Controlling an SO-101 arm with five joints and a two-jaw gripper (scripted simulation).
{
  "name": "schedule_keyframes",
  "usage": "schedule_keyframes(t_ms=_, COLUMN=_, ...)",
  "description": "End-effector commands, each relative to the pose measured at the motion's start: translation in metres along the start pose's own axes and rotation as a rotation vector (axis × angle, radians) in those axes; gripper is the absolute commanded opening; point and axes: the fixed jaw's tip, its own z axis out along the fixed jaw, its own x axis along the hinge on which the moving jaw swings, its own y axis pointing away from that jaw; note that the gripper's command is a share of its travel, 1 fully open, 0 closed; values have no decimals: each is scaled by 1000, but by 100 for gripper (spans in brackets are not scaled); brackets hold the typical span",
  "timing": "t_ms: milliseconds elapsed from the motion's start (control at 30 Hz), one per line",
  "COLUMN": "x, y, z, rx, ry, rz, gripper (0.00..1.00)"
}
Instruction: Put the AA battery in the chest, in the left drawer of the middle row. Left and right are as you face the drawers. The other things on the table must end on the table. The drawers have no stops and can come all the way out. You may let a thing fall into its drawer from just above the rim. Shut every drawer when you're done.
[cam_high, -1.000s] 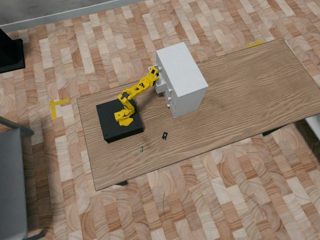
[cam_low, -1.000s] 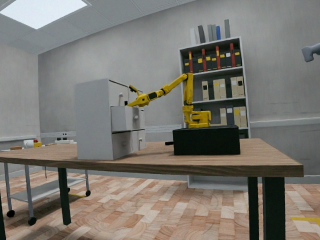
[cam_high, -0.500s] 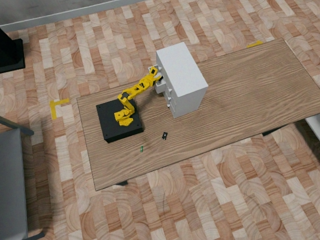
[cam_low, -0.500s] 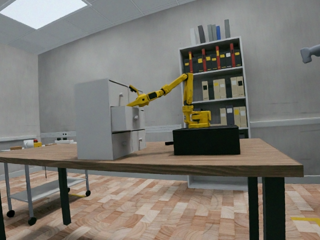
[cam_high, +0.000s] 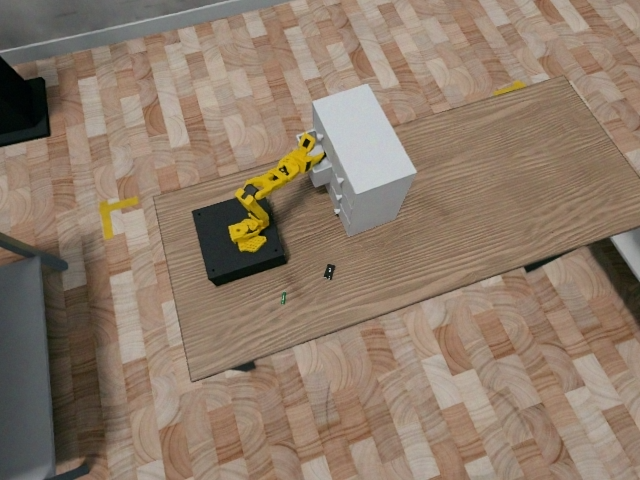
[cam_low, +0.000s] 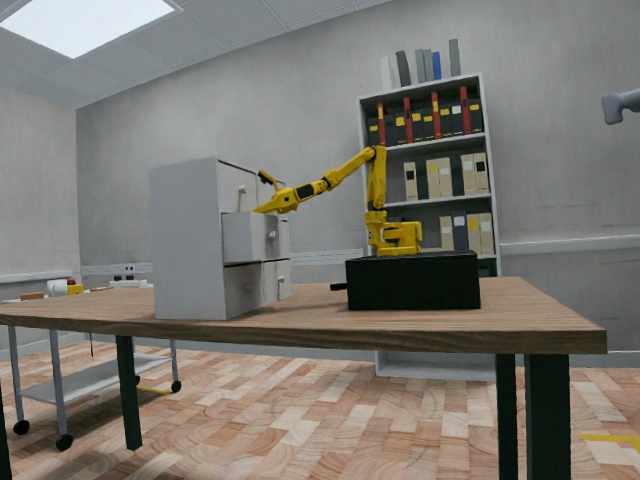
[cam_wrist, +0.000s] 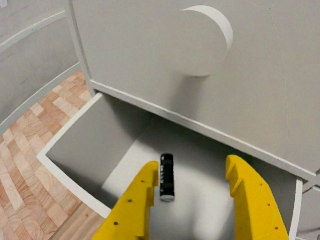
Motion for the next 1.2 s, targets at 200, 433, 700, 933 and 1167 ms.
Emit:
schedule_keyframes(t_ms=200, x=8, y=-3, z=0, rx=10, ry=24, rz=17, gripper=25)
schedule_keyframes(t_ms=433, x=-9, y=-3, z=-4, rx=10, ry=24, rz=13, gripper=25)
schedule_keyframes(t_ms=700, x=-26, y=-4, z=-12, rx=10, ry=24, rz=9, gripper=25)
schedule_keyframes(t_ms=933, x=-26, y=-4, z=-12, rx=10, ry=24, rz=9, gripper=25)
schedule_keyframes(t_ms=1167, x=-26, y=-4, z=-12, rx=10, ry=24, rz=9, gripper=25)
